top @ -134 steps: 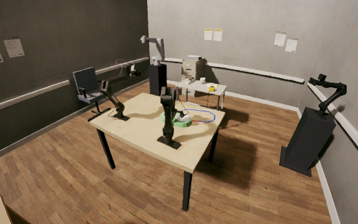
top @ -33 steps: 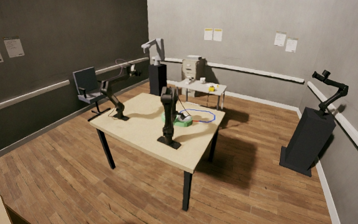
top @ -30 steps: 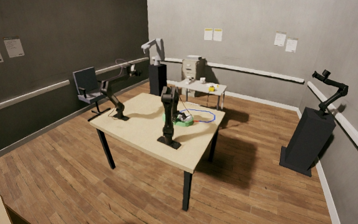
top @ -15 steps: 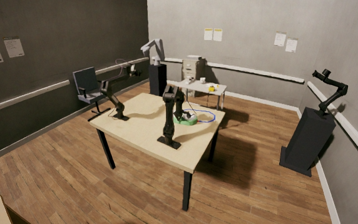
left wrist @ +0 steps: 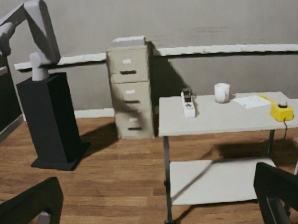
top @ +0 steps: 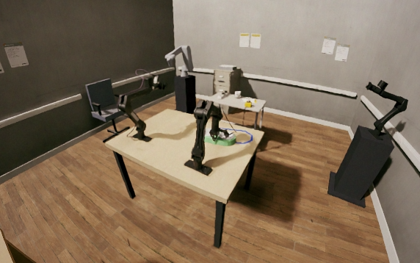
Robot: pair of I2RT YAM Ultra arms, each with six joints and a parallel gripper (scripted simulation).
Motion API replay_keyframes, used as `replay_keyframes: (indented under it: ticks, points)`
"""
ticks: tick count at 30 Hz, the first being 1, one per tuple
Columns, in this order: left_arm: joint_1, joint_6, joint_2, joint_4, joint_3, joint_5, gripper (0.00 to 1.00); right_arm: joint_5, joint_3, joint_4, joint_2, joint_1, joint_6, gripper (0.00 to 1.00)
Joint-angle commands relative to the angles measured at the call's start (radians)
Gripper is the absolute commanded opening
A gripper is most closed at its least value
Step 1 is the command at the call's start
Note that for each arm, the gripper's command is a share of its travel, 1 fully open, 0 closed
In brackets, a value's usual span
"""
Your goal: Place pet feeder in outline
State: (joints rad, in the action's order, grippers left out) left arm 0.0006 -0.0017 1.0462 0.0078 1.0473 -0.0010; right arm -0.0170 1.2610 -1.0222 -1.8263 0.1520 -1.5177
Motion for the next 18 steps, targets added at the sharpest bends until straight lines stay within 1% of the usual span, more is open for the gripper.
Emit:
replay_keyframes:
  ticks: [1,11,14,15,18]
  points:
    - [-0.002,0.001,-0.002,0.009,0.034,0.008,1.0,0.027,0.064,0.012,-0.043,-0.044,0.057,0.16]
    - [-0.002,0.001,-0.002,0.009,0.034,0.008,1.0,0.025,0.197,-0.027,-0.142,-0.111,0.146,0.16]
    - [-0.002,0.001,-0.002,0.009,0.034,0.008,1.0,0.025,0.199,-0.009,-0.142,-0.11,0.121,0.16]
    - [-0.002,0.001,-0.002,0.009,0.034,0.008,1.0,0.024,0.225,-0.036,-0.161,-0.121,0.162,0.16]
    - [-0.002,0.001,-0.002,0.009,0.034,0.008,1.0,0.025,0.27,-0.047,-0.192,-0.141,0.192,0.16]
